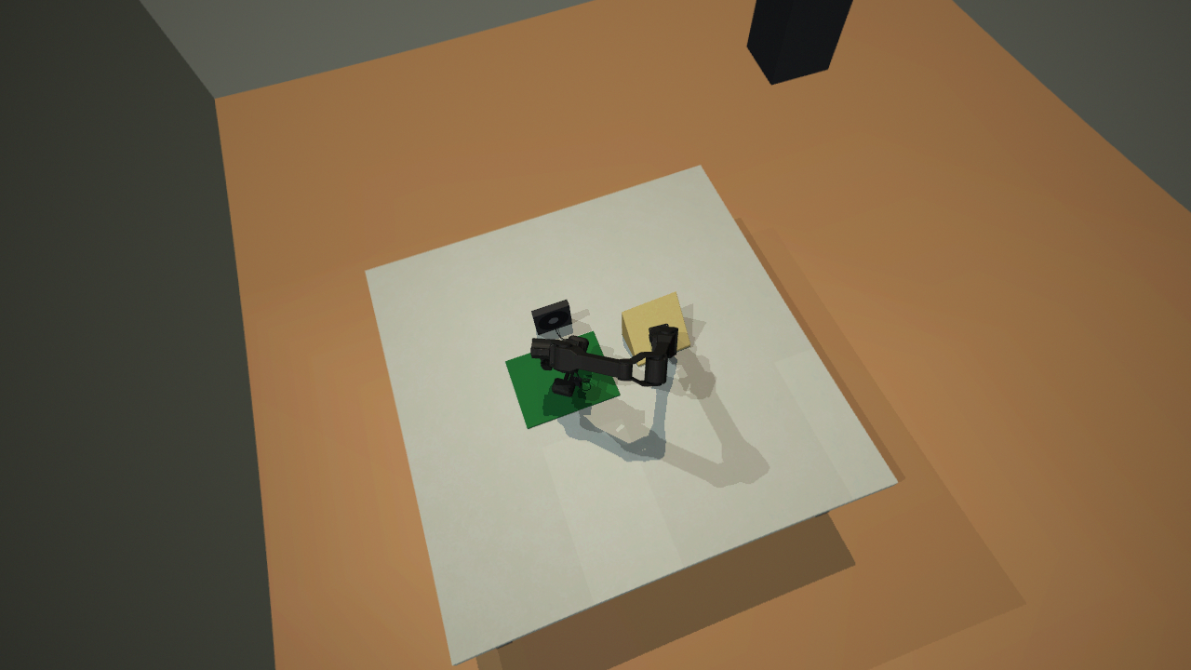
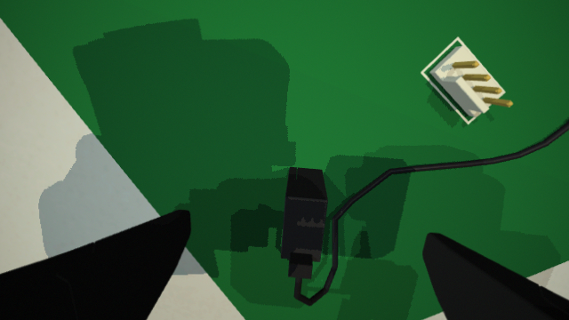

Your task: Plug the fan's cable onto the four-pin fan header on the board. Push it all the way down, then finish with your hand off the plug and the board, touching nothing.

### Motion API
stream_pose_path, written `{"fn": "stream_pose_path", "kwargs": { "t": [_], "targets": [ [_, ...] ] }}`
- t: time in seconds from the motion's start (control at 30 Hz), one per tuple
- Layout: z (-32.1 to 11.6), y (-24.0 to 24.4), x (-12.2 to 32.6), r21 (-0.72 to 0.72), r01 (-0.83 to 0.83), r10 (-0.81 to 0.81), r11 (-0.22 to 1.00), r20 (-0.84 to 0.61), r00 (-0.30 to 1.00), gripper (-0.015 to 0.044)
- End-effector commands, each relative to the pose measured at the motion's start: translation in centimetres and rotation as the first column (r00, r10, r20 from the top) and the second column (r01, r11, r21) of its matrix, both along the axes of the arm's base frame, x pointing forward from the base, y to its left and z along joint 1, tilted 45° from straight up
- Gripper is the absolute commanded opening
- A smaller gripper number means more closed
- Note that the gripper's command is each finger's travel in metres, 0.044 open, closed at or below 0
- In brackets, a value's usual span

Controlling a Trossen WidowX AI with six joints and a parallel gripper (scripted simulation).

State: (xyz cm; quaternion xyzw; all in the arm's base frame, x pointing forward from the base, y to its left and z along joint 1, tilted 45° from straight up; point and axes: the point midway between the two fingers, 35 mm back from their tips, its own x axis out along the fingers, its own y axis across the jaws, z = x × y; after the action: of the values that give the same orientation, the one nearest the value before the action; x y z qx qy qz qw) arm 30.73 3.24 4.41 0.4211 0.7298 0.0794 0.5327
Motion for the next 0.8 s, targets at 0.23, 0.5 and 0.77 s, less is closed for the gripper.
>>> {"fn": "stream_pose_path", "kwargs": {
  "t": [0.23,0.5,0.77],
  "targets": [
    [-1.3,1.3,-0.1,0.005,0.004,-0.004,1.000,-0.004,1.000,0.0440],
    [-2.2,2.3,-0.3,0.006,0.004,-0.004,1.000,-0.004,1.000,0.0440],
    [-3.0,3.1,-0.5,0.008,0.003,-0.003,1.000,-0.004,1.000,0.0440]
  ]
}}
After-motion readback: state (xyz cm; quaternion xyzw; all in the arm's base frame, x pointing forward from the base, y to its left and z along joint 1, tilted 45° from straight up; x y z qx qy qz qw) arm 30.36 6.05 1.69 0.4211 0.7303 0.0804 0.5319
